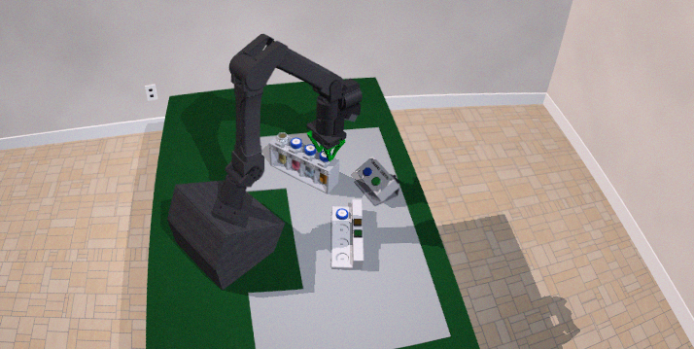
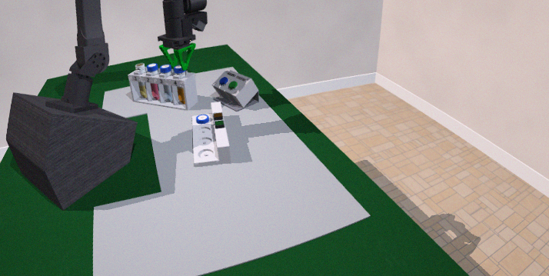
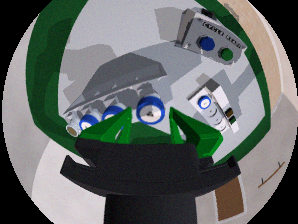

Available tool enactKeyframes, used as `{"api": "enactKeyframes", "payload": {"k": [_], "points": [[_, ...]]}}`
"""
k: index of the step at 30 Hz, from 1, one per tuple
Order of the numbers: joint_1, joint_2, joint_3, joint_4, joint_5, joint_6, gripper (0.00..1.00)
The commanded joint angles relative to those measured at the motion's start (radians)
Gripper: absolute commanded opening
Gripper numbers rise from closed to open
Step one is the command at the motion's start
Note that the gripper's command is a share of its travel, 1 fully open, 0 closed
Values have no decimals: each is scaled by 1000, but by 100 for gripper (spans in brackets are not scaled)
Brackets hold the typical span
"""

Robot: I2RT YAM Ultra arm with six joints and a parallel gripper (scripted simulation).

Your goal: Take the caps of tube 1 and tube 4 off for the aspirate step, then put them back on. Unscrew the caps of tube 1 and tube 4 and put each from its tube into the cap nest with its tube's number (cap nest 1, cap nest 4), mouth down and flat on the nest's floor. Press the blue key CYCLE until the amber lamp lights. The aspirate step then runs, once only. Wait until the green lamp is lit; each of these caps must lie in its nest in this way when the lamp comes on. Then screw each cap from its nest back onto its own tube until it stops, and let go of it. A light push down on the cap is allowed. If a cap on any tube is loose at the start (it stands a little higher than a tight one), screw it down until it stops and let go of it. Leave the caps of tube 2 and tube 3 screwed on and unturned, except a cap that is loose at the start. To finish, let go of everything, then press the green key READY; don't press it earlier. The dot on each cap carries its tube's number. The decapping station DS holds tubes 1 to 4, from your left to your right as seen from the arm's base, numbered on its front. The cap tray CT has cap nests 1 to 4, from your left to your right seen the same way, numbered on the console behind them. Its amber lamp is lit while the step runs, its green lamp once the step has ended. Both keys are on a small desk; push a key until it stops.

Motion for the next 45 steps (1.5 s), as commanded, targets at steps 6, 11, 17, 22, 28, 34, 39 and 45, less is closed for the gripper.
{"api": "enactKeyframes", "payload": {"k": [6,11,17,22,28,34,39,45], "points": [[0,-6,3,-2,-1,32,0],[0,-6,3,-2,0,32,0],[-2,-17,17,-27,-2,30,0],[-10,-42,54,-89,-6,23,0],[-18,-62,94,-150,-10,16,0],[-58,-73,78,-149,-30,65,0],[-274,-109,10,-154,-136,291,0],[-546,-96,-38,-167,-258,222,0]]}}
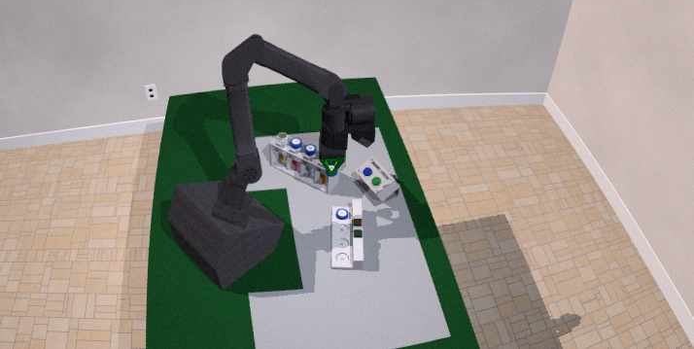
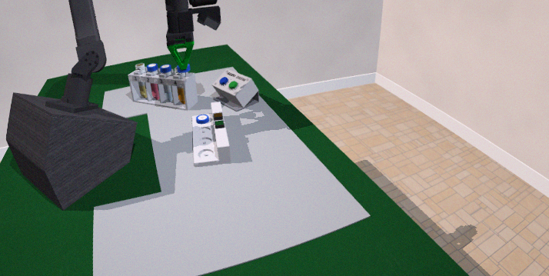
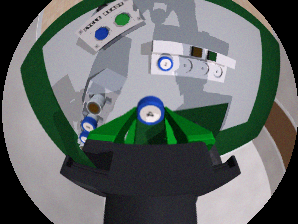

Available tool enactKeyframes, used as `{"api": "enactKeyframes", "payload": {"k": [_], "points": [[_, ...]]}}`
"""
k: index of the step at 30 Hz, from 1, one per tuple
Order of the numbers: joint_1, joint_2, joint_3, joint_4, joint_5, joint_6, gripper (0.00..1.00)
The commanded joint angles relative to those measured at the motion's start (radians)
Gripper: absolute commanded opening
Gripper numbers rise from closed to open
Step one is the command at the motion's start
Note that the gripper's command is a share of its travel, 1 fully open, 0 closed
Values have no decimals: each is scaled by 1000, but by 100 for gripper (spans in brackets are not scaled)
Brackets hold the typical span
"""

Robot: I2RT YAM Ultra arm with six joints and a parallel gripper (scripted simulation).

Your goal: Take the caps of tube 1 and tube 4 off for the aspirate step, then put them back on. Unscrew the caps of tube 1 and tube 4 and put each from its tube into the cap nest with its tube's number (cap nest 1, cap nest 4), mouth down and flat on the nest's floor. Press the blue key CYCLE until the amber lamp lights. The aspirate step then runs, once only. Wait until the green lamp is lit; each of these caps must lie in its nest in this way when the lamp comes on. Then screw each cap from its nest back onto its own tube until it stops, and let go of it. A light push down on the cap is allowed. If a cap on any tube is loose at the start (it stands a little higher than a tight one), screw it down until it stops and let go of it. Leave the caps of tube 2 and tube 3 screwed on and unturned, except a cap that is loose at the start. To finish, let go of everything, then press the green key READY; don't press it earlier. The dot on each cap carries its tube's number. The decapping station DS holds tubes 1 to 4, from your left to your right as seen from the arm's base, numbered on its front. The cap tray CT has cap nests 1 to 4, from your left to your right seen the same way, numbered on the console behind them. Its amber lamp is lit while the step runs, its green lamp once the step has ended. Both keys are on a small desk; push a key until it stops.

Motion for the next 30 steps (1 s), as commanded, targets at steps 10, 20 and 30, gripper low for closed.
{"api": "enactKeyframes", "payload": {"k": [10,20,30], "points": [[-400,115,-11,-26,-189,-370,0],[-647,303,44,-26,-243,-644,0],[-806,500,148,-25,-260,-827,0]]}}
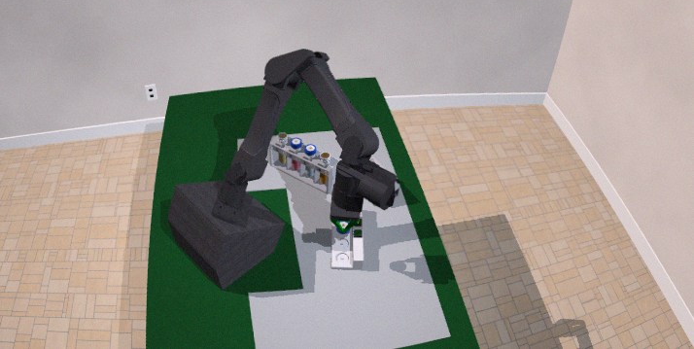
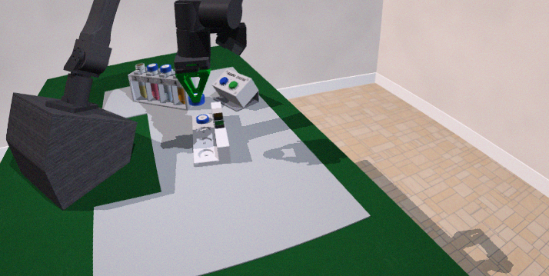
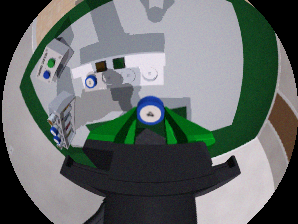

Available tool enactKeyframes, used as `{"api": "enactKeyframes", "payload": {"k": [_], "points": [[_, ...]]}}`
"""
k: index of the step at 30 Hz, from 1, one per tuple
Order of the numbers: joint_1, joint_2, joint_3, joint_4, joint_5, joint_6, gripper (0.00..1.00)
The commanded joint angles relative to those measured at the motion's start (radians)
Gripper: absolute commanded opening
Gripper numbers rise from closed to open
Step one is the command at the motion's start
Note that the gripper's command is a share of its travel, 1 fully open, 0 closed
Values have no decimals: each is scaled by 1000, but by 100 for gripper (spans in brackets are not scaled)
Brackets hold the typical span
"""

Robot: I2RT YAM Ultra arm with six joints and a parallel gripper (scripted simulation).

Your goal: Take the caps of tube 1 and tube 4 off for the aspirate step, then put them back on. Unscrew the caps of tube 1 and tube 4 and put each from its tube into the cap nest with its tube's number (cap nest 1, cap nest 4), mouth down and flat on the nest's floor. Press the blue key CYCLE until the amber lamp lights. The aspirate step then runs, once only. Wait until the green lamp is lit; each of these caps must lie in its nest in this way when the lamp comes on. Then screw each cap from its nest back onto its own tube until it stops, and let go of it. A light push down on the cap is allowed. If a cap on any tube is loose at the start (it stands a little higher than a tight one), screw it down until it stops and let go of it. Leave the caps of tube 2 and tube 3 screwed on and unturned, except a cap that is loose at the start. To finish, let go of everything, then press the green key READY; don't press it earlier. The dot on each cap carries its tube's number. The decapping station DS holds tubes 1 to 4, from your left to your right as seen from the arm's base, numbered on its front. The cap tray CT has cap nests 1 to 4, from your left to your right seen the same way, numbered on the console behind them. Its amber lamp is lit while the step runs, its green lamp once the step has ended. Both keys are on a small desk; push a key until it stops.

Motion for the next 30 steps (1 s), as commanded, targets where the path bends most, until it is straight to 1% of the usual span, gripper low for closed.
{"api": "enactKeyframes", "payload": {"k": [1,8,15,22,24,30], "points": [[-7,-12,11,-3,-9,-52,0],[-7,-12,11,-4,-9,-52,0],[59,23,-79,160,-3,25,0],[124,78,-152,326,4,100,0],[124,78,-152,326,4,100,0],[178,145,-194,466,13,161,0]]}}
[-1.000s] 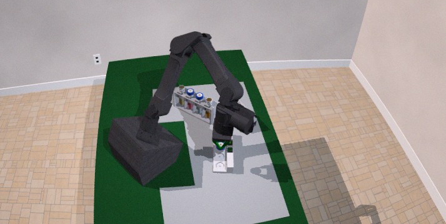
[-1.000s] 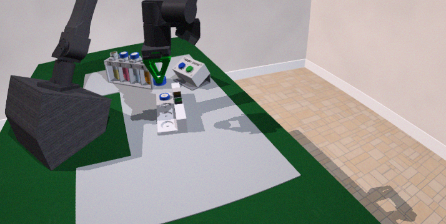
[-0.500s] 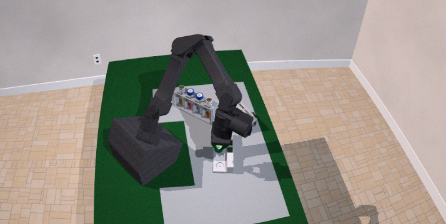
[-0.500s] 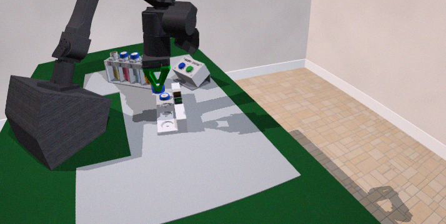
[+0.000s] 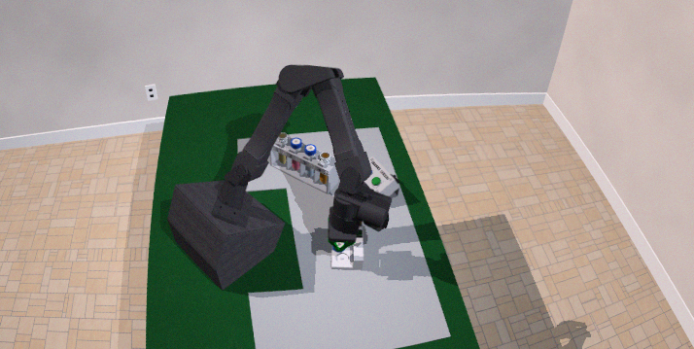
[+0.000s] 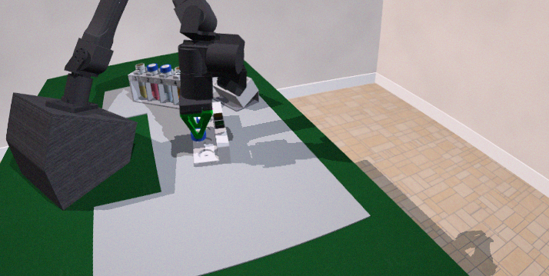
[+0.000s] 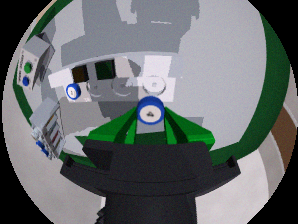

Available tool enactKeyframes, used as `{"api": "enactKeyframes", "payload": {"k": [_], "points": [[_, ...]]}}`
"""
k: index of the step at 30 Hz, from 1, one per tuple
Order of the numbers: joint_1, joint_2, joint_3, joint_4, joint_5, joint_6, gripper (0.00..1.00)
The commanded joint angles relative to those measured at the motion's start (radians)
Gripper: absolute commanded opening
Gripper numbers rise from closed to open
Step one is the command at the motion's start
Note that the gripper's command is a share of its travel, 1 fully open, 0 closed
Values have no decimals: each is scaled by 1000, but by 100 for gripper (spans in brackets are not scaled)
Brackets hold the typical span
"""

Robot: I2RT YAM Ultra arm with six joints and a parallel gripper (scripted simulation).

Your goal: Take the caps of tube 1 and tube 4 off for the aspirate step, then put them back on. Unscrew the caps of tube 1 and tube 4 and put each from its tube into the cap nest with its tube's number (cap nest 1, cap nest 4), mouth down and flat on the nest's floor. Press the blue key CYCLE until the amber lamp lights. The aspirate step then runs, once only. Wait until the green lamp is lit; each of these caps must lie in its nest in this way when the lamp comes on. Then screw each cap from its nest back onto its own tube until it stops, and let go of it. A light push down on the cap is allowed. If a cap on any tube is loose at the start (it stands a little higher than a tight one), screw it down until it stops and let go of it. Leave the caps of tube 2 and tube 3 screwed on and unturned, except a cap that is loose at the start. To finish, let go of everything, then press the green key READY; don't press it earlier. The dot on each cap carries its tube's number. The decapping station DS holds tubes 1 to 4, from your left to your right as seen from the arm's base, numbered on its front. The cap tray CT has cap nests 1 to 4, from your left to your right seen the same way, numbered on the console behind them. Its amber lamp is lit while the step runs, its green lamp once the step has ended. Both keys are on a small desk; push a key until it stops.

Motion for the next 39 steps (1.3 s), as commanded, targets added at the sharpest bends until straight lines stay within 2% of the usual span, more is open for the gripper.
{"api": "enactKeyframes", "payload": {"k": [1,6,39], "points": [[16,25,-14,110,4,47,0],[55,84,-40,217,11,92,0],[65,98,-42,238,13,102,0]]}}
